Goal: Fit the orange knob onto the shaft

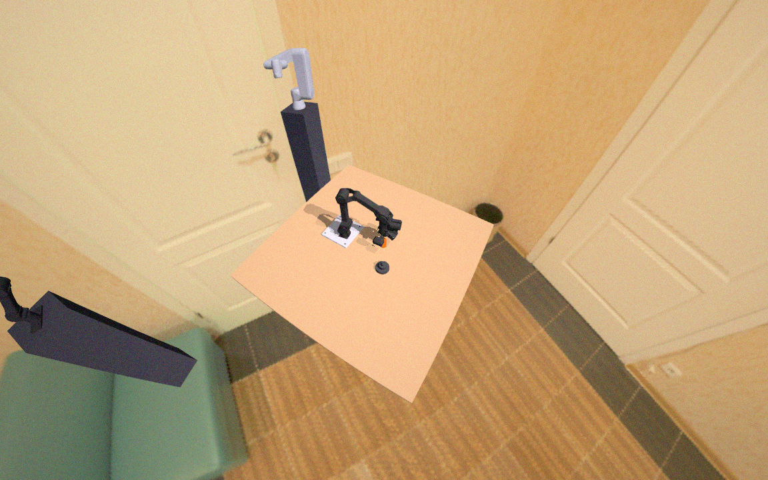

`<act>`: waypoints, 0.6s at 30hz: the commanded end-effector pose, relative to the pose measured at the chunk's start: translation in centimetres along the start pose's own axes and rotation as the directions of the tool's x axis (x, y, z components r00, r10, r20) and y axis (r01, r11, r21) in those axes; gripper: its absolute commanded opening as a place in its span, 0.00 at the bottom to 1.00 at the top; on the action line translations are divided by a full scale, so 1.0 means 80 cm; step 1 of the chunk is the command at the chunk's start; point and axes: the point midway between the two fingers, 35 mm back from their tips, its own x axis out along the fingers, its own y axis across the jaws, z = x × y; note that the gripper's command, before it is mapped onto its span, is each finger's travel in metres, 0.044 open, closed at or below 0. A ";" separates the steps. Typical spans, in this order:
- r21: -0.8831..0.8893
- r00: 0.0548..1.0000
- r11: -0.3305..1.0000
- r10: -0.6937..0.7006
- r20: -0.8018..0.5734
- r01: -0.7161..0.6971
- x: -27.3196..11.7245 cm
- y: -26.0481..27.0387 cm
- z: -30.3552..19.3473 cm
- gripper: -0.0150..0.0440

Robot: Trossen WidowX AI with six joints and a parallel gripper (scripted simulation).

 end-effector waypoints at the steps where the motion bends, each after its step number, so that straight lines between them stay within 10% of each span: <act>1: 0.000 1.000 1.000 -0.003 0.003 0.003 0.009 -0.001 0.001 1.00; 18: 0.000 1.000 1.000 -0.004 0.002 0.004 0.042 -0.001 -0.001 1.00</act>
